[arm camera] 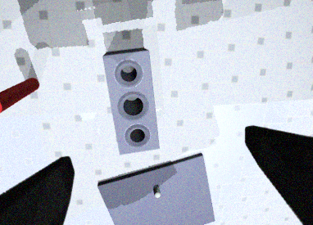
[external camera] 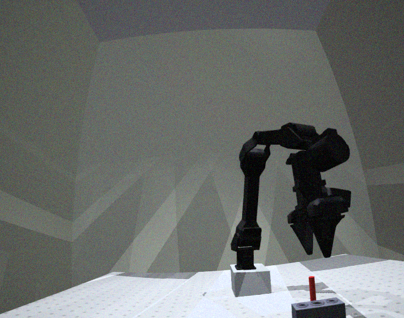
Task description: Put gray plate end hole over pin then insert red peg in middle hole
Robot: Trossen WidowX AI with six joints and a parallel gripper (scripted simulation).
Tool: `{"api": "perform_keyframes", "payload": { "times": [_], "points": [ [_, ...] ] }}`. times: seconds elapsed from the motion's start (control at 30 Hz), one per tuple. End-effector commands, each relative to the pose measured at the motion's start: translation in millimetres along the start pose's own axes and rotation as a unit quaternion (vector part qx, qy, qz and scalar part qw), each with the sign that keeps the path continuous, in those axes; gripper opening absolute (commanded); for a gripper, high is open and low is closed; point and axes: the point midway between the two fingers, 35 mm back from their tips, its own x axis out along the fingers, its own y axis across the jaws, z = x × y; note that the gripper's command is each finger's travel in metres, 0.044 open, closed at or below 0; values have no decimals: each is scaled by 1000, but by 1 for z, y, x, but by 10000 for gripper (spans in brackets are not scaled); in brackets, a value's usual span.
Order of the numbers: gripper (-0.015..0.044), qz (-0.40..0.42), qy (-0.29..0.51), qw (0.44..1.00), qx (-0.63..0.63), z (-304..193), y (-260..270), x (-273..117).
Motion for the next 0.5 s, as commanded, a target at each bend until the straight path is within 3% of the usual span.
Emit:
{"api": "perform_keyframes", "payload": {
  "times": [0.0, 0.1, 0.27, 0.47],
  "points": [
    [440, 23, -6, 1000, 15, -3, 6, 1],
    [440, 23, -6, 1000, 15, -3, 6, 4],
    [440, 23, -6, 1000, 15, -3, 10, 64],
    [440, 23, -6, 1000, 15, -4, 11, 71]
  ]
}}
